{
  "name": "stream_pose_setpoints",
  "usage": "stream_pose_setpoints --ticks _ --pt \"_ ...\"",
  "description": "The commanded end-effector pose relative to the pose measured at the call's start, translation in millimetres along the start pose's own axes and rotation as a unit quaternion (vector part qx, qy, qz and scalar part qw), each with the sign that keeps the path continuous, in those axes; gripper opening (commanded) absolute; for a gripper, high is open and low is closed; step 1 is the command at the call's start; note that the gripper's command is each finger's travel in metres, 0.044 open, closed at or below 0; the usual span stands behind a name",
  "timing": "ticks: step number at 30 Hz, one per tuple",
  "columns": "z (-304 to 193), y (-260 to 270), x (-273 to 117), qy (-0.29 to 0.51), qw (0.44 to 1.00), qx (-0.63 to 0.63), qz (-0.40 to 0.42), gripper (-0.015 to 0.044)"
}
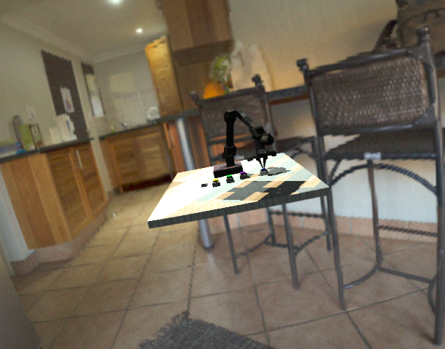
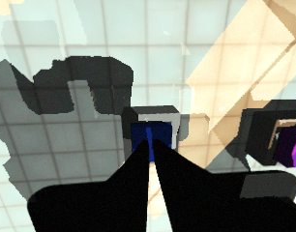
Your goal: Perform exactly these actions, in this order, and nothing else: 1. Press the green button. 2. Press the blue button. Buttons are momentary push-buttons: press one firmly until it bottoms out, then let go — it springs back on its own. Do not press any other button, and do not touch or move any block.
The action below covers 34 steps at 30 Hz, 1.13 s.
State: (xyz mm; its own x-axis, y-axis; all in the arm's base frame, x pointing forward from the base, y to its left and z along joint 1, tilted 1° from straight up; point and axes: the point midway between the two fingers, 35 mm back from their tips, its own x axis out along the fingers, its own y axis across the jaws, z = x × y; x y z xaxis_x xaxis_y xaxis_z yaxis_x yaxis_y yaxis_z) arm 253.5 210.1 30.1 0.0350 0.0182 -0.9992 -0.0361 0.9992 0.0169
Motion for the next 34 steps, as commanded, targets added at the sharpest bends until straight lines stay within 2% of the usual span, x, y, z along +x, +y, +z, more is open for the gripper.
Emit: stream_pose_setpoints --ticks 1,15,19,23,25,28,33,34 --pt "-1 -1 2 0.001 1.000 0.003 -0.002 0.0020" --pt "-1 -1 2 0.001 1.000 0.003 -0.002 0.0020" --pt "0 -1 -28 0.001 1.000 0.002 -0.002 0.0020" --pt "-1 -1 -31 0.001 1.000 0.003 -0.002 0.0020" --pt "-3 0 -44 0.001 1.000 0.003 -0.002 0.0072" --pt "-16 1 -89 0.002 1.000 0.003 -0.002 0.0151" --pt "-17 1 -92 0.002 1.000 0.003 -0.002 0.0283" --pt "-17 1 -92 0.002 1.000 0.003 -0.002 0.0283"
